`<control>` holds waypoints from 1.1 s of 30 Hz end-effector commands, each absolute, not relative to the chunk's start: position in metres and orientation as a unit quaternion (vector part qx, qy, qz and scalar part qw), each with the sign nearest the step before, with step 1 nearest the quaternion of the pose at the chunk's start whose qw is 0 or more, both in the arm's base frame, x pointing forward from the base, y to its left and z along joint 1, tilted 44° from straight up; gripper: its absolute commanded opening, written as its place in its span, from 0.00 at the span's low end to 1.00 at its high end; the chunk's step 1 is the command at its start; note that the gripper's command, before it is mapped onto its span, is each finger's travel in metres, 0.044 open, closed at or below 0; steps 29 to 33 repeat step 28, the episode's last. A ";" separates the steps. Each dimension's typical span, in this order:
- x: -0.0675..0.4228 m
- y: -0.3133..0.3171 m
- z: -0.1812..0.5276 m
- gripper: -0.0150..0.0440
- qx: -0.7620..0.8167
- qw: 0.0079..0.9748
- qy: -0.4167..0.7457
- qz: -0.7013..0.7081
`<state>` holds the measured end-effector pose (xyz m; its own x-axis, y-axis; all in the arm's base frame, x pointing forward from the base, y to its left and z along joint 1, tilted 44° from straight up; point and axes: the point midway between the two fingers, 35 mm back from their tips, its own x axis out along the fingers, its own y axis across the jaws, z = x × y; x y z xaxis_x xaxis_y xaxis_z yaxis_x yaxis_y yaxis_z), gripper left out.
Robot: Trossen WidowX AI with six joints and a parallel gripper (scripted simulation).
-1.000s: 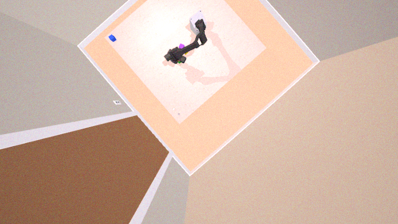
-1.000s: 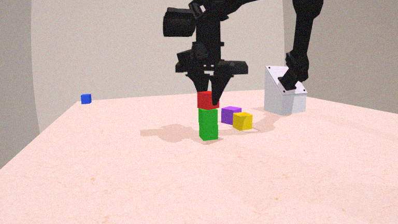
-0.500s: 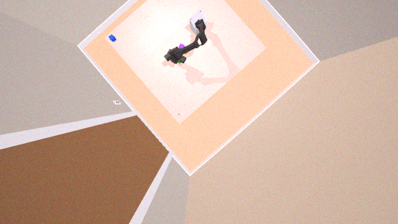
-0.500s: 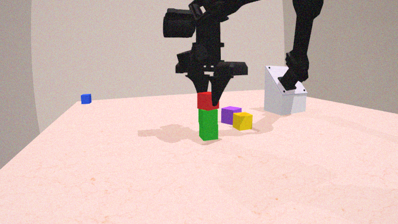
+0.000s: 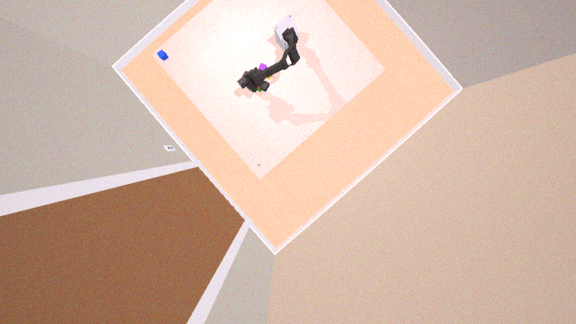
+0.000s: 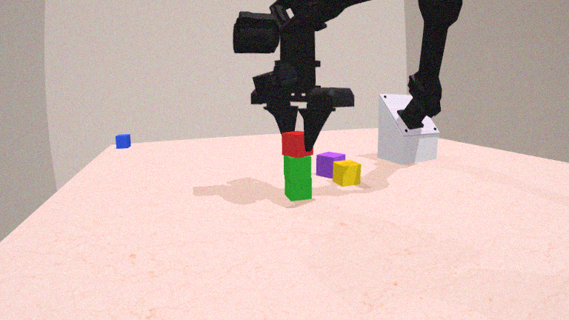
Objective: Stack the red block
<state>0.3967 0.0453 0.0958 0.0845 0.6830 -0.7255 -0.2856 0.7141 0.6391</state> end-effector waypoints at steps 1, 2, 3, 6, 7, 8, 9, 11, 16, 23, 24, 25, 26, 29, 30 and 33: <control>0.397 0.045 0.095 0.79 0.169 0.717 0.586 0.338; 0.397 0.045 0.095 0.83 0.169 0.717 0.586 0.338; 0.397 0.045 0.095 0.88 0.169 0.717 0.586 0.338; 0.397 0.045 0.095 1.00 0.169 0.717 0.586 0.338; 0.397 0.045 0.095 1.00 0.169 0.717 0.586 0.338; 0.397 0.045 0.095 1.00 0.169 0.717 0.586 0.338; 0.397 0.045 0.095 1.00 0.169 0.717 0.586 0.338; 0.397 0.045 0.095 1.00 0.169 0.717 0.586 0.338; 0.397 0.045 0.095 1.00 0.169 0.717 0.586 0.338; 0.397 0.045 0.095 1.00 0.169 0.717 0.586 0.338; 0.397 0.045 0.095 1.00 0.169 0.717 0.586 0.338; 0.397 0.045 0.095 1.00 0.169 0.717 0.586 0.338; 0.397 0.045 0.095 1.00 0.169 0.717 0.586 0.338; 0.397 0.045 0.095 1.00 0.169 0.717 0.586 0.338; 0.397 0.045 0.095 1.00 0.169 0.717 0.586 0.338; 0.397 0.045 0.095 1.00 0.169 0.717 0.586 0.338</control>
